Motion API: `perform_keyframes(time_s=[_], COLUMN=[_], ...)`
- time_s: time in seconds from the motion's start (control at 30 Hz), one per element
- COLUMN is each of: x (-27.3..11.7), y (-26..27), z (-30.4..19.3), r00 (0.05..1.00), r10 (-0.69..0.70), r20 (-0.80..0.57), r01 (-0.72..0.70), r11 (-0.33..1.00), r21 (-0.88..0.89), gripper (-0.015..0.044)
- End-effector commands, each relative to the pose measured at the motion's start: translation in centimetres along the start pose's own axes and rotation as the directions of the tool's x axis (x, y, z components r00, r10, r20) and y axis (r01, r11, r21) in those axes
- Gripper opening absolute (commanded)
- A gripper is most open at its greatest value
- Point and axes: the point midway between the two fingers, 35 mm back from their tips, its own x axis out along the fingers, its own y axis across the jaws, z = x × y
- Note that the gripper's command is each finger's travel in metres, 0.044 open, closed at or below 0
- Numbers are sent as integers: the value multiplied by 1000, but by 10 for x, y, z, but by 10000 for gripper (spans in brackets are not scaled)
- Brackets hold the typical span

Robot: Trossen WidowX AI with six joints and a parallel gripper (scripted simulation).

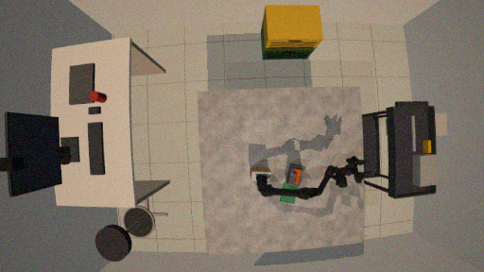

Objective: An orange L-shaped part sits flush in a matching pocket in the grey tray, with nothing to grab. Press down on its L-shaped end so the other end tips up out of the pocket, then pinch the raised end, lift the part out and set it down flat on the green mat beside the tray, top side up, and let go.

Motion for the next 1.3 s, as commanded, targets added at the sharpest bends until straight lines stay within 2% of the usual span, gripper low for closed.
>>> perform_keyframes(time_s=[0.0,0.07,0.13,0.2,0.27,0.4,0.5,0.63,0.8,0.93,1.1,1.27], x=[1,6,12,14,9,-21,-39,-67,-109,-149,-202,-253], y=[1,8,20,37,53,75,79,80,73,59,31,-9], z=[1,5,15,31,52,96,114,135,161,178,193,200], r00=[1000,997,984,944,875,662,555,406,188,-2,-237,-446], r10=[11,70,177,327,483,749,832,913,981,1000,971,887], r20=[-3,-15,-30,-35,-27,12,28,45,48,31,-23,-120], r01=[-11,-67,-156,-245,-285,-190,-99,37,231,375,502,539], r11=[1000,987,923,771,560,152,32,-65,-92,-28,143,374], r21=[25,148,351,588,778,970,995,997,969,927,853,755], gripper=[374,321,269,216,180,180,180,180,180,180,180,180])
